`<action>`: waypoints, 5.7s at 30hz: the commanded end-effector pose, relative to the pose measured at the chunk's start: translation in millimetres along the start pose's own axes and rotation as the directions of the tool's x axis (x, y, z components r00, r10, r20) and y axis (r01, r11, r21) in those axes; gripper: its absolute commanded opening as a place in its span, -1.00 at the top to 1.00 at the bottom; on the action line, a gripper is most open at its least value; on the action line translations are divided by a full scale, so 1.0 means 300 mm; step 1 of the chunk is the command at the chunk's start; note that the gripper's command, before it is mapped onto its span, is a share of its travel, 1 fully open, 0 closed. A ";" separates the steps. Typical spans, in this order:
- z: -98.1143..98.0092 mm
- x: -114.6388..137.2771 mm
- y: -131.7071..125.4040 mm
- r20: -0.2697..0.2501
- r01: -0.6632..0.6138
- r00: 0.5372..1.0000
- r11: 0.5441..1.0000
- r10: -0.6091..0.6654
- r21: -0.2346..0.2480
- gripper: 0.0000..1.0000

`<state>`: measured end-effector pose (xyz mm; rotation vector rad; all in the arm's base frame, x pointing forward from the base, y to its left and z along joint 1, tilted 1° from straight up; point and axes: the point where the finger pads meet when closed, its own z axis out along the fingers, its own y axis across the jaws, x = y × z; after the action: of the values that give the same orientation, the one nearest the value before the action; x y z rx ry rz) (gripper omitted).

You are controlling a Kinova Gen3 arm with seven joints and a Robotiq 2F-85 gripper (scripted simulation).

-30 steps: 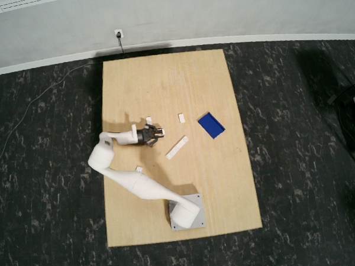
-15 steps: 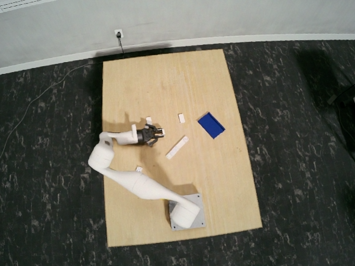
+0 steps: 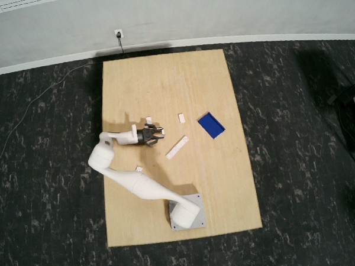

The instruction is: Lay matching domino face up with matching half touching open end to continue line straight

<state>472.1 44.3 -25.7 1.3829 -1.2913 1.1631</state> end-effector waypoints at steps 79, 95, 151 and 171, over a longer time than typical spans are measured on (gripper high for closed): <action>-0.178 0.190 -0.008 -0.001 -0.003 1.000 1.000 0.003 0.001 0.02; -0.085 0.295 -0.007 -0.001 -0.002 1.000 1.000 0.002 0.000 0.02; -0.035 0.323 0.037 0.066 -0.509 0.310 0.225 0.948 -0.831 0.02; -0.030 0.322 0.044 -0.109 -0.374 0.029 -0.090 0.994 -0.923 0.02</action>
<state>459.5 35.5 71.1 -0.0149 -3.0378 0.3680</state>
